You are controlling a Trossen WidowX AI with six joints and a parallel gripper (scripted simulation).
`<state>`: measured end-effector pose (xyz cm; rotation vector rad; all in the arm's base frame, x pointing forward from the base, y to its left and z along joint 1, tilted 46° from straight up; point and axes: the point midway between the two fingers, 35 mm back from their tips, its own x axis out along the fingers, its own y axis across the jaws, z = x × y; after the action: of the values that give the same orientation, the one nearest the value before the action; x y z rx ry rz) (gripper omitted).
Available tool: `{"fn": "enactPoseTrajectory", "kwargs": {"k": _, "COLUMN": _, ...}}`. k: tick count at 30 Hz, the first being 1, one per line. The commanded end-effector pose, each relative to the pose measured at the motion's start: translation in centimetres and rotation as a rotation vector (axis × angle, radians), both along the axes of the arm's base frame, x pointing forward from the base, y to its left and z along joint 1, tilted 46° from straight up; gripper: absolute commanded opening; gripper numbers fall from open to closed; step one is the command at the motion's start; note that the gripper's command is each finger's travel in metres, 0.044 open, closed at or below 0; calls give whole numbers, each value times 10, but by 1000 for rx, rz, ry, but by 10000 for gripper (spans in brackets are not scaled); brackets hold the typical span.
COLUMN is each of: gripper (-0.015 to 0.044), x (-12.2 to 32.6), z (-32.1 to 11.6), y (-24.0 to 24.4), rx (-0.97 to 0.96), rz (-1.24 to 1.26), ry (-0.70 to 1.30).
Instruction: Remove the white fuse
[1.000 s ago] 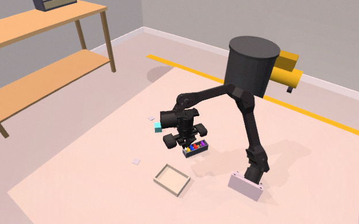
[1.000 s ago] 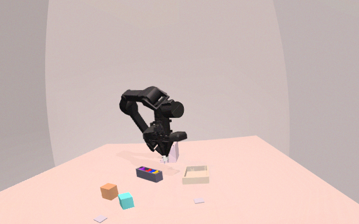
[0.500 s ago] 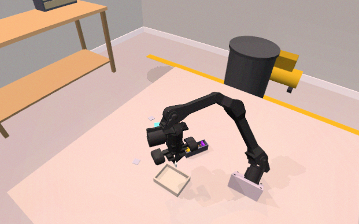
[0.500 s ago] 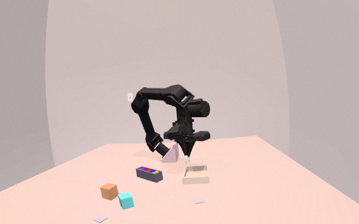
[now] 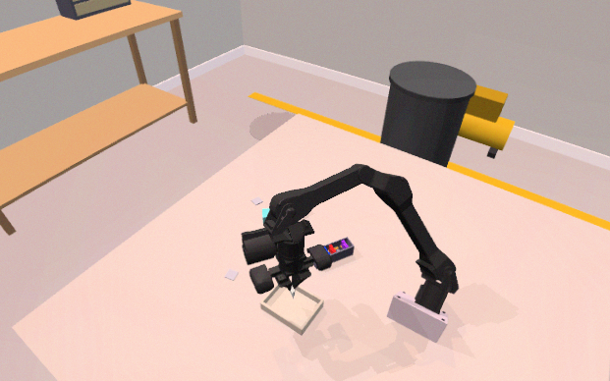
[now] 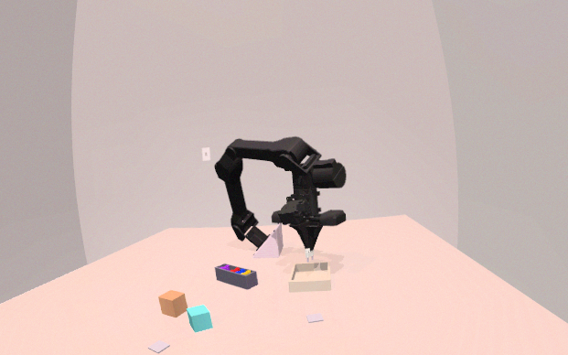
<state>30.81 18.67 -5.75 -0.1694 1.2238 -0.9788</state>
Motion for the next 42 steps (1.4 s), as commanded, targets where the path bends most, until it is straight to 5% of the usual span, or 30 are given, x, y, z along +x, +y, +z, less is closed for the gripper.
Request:
{"fn": "enactPoseTrajectory", "kwargs": {"k": 1, "gripper": 0, "x": -1, "z": -5, "y": -5, "rx": -4, "rz": 2, "ry": 4}}
{"fn": "enactPoseTrajectory", "kwargs": {"k": 19, "gripper": 0, "x": -1, "z": -23, "y": -24, "rx": -5, "rz": 2, "ry": 3}}
{"fn": "enactPoseTrajectory", "kwargs": {"k": 32, "gripper": 330, "x": -1, "z": -20, "y": -20, "rx": -1, "rz": -4, "ry": 2}}
{"fn": "enactPoseTrajectory", "kwargs": {"k": 42, "gripper": 330, "x": -1, "z": 5, "y": 4, "rx": -4, "rz": 2, "ry": 4}}
